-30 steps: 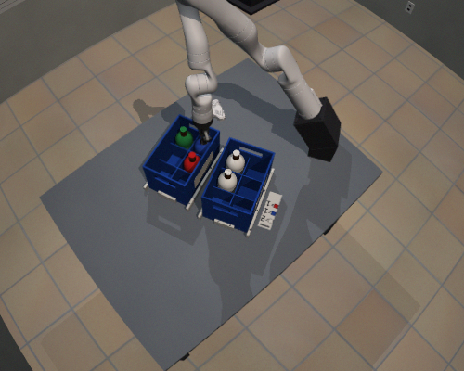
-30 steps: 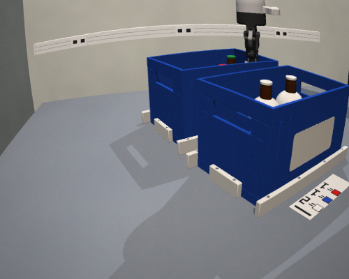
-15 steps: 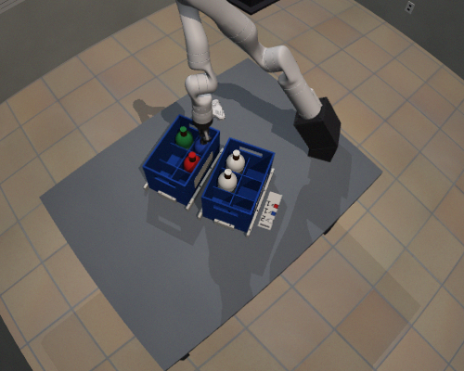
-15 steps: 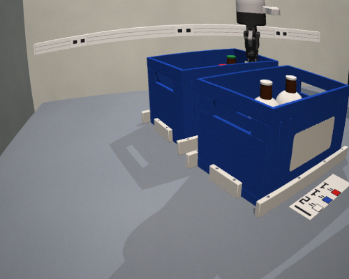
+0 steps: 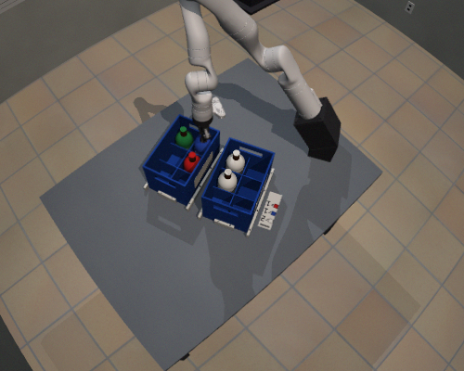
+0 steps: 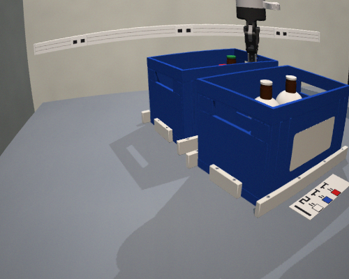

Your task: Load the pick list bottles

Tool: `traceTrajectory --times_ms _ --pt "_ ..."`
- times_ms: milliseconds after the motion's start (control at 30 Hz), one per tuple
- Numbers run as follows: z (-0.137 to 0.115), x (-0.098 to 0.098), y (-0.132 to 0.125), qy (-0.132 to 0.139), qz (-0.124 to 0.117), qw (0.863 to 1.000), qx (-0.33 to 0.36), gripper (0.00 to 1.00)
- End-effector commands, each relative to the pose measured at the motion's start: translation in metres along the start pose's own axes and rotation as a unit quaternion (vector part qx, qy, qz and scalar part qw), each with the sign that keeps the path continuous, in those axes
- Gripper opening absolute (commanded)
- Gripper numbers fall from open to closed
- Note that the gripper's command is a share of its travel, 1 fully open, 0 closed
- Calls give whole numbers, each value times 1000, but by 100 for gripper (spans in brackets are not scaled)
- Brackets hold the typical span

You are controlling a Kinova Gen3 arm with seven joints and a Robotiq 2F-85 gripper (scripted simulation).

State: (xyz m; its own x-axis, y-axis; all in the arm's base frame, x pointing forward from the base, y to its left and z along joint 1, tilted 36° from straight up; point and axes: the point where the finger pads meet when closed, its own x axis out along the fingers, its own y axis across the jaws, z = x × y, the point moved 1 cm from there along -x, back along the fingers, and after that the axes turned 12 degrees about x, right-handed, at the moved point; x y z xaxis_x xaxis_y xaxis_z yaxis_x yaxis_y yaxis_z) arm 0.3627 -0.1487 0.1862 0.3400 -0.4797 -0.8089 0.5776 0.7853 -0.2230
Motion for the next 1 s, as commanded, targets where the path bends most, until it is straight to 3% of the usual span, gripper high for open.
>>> traceTrajectory --times_ms 0,967 --pt "0 -7 0 0 0 1000 0 10" --pt "0 -48 0 0 0 1000 0 10"
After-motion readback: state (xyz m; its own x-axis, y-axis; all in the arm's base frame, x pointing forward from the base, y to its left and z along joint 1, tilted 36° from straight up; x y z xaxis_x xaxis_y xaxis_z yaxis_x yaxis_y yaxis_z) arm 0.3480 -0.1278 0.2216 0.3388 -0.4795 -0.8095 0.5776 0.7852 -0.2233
